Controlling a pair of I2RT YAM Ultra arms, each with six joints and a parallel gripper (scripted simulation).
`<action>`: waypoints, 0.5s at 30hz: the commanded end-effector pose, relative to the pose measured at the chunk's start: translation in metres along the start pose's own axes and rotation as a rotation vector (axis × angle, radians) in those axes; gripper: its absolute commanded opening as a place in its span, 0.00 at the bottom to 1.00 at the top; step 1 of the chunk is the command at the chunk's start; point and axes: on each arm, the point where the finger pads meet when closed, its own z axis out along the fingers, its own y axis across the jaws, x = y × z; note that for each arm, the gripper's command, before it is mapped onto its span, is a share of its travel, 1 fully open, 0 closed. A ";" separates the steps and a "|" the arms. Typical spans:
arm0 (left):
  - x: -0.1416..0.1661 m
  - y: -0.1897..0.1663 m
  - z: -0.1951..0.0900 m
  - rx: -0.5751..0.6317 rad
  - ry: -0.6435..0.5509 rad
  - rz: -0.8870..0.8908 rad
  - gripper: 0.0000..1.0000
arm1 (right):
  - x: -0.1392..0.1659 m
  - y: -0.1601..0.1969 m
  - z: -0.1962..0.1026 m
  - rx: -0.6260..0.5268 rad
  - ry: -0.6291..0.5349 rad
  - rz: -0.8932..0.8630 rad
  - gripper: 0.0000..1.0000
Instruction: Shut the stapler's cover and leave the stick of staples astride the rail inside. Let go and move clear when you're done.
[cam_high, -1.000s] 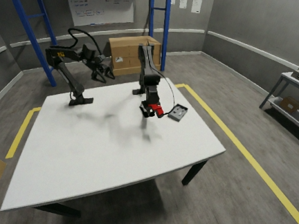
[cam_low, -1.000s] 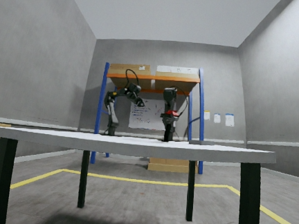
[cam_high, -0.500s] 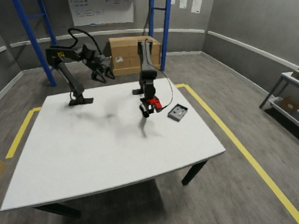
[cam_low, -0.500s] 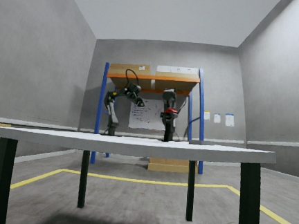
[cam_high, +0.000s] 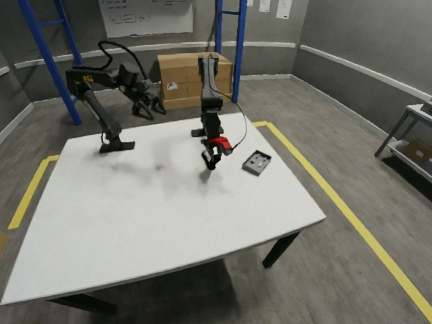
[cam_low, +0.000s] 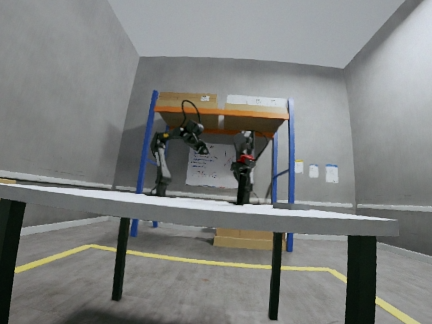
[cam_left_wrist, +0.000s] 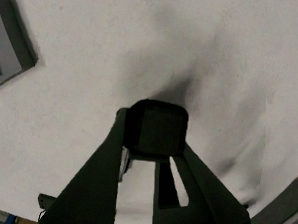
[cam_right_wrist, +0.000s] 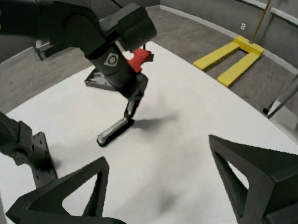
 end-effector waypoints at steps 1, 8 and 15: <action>-0.016 -0.002 -0.010 0.002 -0.117 -0.004 0.00 | -0.010 -0.003 -0.009 0.005 -0.044 -0.003 1.00; -0.014 -0.002 -0.013 0.002 -0.162 -0.004 0.00 | -0.010 -0.003 -0.009 0.005 -0.044 -0.003 1.00; -0.018 -0.002 -0.015 0.003 -0.171 -0.007 0.11 | -0.010 -0.003 -0.009 0.005 -0.044 -0.003 1.00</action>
